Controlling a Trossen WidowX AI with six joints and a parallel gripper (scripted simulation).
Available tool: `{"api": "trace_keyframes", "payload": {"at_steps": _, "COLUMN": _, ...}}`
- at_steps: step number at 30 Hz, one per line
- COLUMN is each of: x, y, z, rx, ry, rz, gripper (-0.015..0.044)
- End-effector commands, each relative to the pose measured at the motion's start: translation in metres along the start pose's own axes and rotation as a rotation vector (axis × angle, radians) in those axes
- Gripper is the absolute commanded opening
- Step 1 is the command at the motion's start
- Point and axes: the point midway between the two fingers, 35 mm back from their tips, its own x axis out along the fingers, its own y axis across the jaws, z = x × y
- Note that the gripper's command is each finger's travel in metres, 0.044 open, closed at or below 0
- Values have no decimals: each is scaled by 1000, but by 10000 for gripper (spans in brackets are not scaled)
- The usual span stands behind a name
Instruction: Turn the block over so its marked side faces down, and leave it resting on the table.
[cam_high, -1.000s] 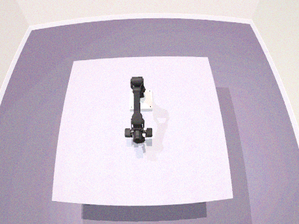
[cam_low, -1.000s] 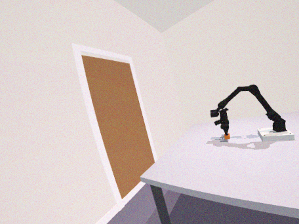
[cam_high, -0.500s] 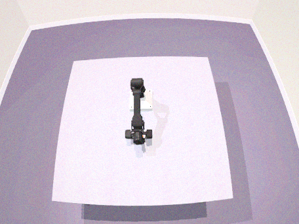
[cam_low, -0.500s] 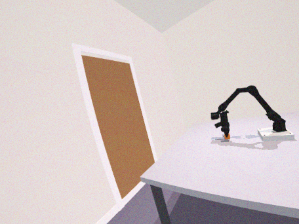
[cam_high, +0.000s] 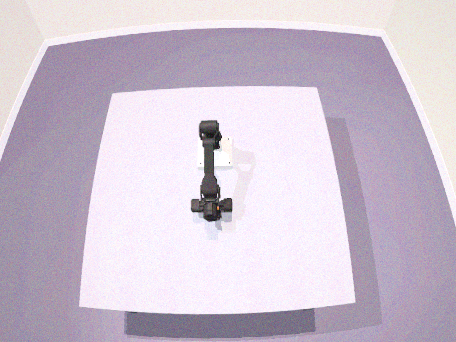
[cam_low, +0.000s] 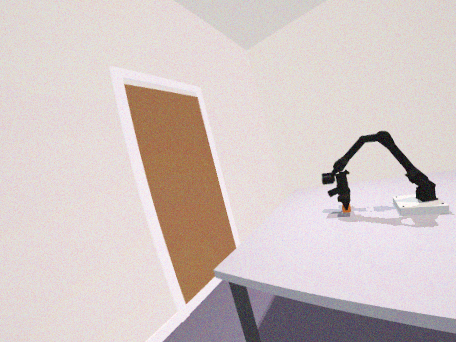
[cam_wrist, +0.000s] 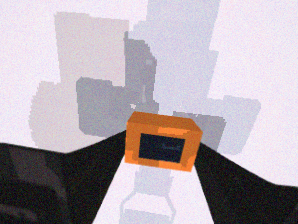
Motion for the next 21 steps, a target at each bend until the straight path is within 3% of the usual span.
{"api": "trace_keyframes", "payload": {"at_steps": 1, "x": 1, "y": 0, "z": 0, "rx": -6, "ry": 0, "rz": 3, "gripper": 229}}
{"api": "trace_keyframes", "payload": {"at_steps": 14, "x": 1, "y": 0, "z": 0, "rx": -6, "ry": 0, "rz": 3, "gripper": 142}}
{"api": "trace_keyframes", "payload": {"at_steps": 19, "x": -24, "y": 0, "z": 0, "rx": -6, "ry": 0, "rz": 3, "gripper": 11}}
{"api": "trace_keyframes", "payload": {"at_steps": 21, "x": -29, "y": 0, "z": 0, "rx": -6, "ry": 0, "rz": 3, "gripper": 0}}
